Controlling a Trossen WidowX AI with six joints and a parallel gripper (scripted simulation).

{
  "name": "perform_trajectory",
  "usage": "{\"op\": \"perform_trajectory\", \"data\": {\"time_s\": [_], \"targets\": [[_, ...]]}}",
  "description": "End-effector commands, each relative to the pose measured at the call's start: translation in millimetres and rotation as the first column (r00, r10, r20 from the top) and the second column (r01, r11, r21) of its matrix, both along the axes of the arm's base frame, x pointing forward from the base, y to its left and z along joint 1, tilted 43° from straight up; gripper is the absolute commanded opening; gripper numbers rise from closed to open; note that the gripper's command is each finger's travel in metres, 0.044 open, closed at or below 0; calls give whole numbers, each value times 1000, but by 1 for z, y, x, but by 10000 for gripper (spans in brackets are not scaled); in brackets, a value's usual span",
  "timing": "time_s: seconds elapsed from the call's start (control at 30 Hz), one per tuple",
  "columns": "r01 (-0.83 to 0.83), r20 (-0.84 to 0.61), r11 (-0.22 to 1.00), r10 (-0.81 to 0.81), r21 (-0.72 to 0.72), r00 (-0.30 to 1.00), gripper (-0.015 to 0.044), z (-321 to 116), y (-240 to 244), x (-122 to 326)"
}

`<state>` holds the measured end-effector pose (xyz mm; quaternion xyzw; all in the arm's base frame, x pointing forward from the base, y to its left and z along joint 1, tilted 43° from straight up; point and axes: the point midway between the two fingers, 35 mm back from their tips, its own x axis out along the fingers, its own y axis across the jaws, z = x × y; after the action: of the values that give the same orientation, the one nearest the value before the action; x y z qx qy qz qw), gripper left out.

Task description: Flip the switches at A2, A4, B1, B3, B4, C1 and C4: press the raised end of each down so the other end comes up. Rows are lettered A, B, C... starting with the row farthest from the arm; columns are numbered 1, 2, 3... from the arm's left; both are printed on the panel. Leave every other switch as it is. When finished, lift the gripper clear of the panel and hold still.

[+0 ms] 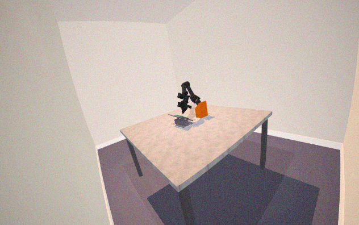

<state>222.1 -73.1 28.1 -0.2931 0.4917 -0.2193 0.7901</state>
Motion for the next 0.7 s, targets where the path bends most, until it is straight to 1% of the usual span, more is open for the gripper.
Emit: {"op": "perform_trajectory", "data": {"time_s": [0.0, 0.2, 0.47, 0.67], "targets": [[-8, 35, 1000, 8, -4, 999, 0, 24, 16, -12], [-8, 35, 1000, 8, -3, 999, 0, 24, 17, -12], [-8, 36, 1000, 8, 0, 999, 0, 9, 61, 15], [-8, 37, 1000, 8, 0, 999, 0, 9, 62, 16]]}}
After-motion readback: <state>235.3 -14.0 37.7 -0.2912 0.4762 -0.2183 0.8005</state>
